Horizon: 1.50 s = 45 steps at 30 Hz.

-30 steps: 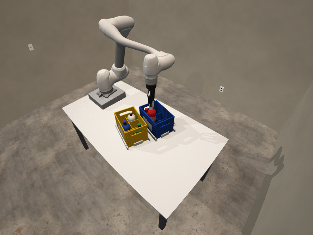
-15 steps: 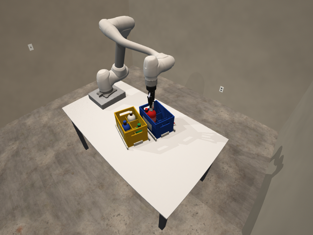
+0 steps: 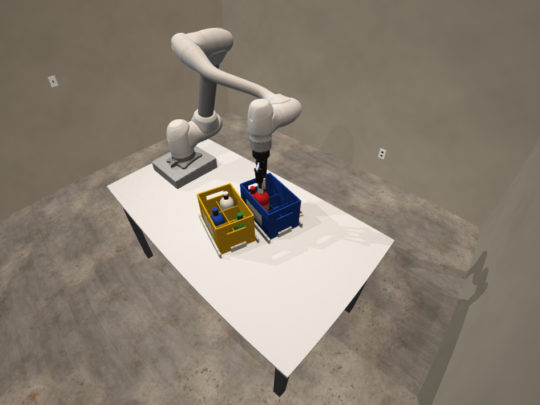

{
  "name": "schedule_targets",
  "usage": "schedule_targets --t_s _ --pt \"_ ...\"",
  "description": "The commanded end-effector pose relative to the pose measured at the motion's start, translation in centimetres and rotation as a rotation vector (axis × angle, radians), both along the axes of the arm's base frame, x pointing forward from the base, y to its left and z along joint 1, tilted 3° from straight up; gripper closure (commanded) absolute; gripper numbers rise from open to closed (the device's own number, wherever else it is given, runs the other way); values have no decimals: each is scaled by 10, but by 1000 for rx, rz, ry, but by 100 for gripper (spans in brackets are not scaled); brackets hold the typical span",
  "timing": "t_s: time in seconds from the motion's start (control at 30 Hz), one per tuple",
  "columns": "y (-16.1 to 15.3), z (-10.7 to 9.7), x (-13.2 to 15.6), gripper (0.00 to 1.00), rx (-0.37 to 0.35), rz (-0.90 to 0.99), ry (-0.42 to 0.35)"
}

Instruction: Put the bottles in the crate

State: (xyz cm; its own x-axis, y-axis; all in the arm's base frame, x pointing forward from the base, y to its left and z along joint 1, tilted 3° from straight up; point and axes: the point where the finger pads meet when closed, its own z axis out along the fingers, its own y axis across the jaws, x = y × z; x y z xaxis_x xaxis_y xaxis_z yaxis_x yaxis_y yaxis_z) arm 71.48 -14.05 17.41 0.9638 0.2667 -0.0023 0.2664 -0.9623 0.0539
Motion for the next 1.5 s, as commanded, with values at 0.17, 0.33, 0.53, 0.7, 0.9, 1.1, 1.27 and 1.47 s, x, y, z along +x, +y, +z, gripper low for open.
schedule_targets --t_s 0.17,0.33,0.53,0.7,0.9,1.1,1.27,1.47 --pt "0 -5 0 100 0 0 0" --pt "-1 -10 0 100 0 0 0" --pt "-1 -16 0 100 0 0 0" --pt "-1 -20 0 100 0 0 0" --pt "-1 -25 0 100 0 0 0" --pt "-1 -29 0 100 0 0 0" --pt "-1 -29 0 100 0 0 0" --pt "-1 -29 0 100 0 0 0"
